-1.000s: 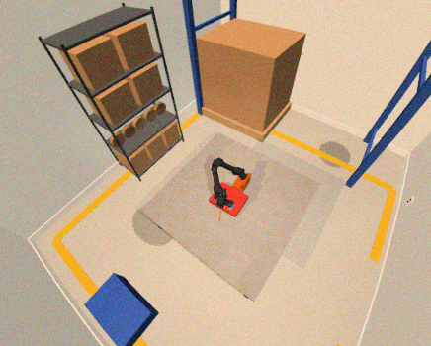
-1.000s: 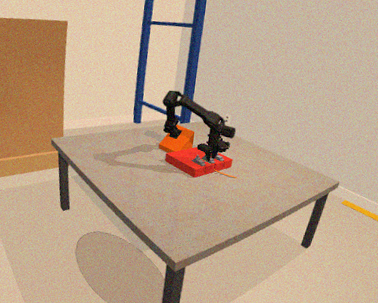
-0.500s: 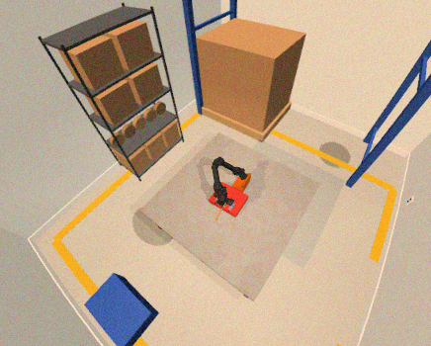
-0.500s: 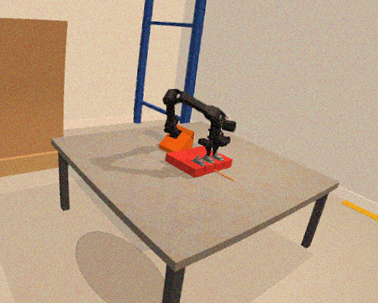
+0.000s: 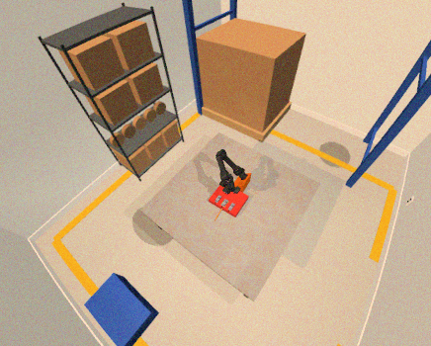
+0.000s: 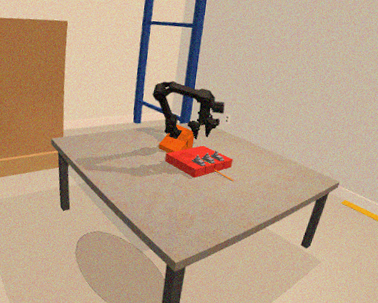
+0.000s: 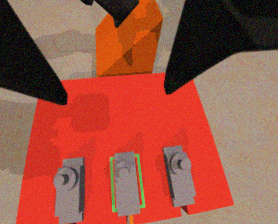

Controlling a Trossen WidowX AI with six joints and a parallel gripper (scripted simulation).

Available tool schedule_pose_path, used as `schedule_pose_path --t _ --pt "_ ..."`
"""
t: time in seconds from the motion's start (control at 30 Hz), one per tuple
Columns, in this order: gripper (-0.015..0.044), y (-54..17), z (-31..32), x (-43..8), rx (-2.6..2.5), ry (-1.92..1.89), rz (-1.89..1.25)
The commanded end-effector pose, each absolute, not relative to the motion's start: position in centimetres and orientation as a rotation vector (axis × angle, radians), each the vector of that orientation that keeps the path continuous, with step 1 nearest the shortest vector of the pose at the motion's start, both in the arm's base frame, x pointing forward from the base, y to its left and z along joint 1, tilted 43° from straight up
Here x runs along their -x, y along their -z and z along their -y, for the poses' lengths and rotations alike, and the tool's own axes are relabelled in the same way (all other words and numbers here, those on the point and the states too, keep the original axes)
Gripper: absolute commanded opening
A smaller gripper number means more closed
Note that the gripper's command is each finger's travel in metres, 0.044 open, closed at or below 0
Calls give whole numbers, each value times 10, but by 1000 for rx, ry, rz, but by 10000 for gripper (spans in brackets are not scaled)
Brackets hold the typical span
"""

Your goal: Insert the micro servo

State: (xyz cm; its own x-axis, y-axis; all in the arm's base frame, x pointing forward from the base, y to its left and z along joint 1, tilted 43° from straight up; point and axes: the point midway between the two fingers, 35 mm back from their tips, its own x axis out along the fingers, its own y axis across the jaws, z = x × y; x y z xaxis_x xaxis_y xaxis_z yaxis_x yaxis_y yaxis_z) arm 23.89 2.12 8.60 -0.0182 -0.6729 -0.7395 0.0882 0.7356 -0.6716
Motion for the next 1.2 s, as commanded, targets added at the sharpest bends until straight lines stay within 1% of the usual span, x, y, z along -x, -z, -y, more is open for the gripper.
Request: schedule_pose_path --t 0.0,0.13,0.37,1.17 --pt "440 -89 -21 -224 500 668 -1488" --pt "440 -93 -25 -225 500 667 -1487" --pt "440 -124 -53 -227 503 660 -1480" --pt "440 -124 -53 -227 503 660 -1480"
